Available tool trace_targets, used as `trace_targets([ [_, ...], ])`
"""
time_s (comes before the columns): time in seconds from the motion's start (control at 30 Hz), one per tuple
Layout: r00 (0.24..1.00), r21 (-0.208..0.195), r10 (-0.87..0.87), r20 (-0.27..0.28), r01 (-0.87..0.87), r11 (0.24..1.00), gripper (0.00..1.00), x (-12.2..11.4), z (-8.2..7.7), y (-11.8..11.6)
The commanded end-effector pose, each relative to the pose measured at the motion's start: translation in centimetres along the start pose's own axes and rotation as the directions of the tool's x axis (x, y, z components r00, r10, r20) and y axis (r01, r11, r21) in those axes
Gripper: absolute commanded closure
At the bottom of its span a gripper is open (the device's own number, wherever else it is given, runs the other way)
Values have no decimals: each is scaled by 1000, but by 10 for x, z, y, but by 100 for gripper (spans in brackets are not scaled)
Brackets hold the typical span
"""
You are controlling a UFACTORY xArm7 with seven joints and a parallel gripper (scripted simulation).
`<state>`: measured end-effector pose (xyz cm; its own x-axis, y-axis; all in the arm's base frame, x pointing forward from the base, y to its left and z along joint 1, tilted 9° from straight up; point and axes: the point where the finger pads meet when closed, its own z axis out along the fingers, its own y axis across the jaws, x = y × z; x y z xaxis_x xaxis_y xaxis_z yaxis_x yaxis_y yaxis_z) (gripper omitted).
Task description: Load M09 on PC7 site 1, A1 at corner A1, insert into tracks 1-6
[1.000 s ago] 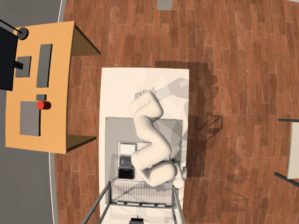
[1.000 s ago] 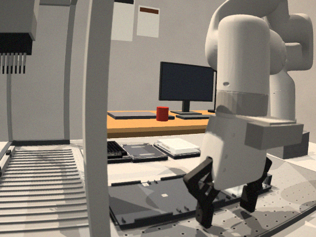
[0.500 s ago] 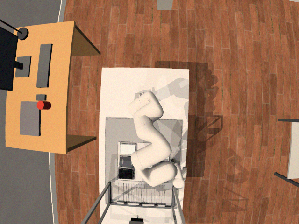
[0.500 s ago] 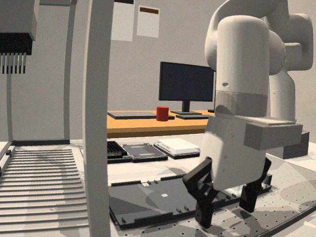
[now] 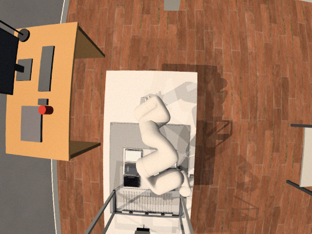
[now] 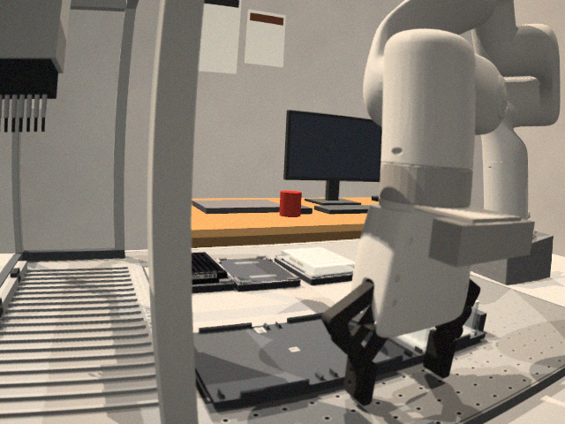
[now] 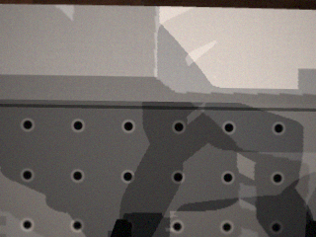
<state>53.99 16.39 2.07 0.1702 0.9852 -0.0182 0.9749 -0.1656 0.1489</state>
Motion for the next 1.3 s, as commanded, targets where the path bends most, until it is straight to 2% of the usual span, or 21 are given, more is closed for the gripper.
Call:
trace_targets([
  [0.0, 1000, -4, 0, -3, 0, 1000, 0, -1, -2, 2],
  [1.27, 1000, -4, 0, -2, 0, 1000, 0, -18, -2, 2],
])
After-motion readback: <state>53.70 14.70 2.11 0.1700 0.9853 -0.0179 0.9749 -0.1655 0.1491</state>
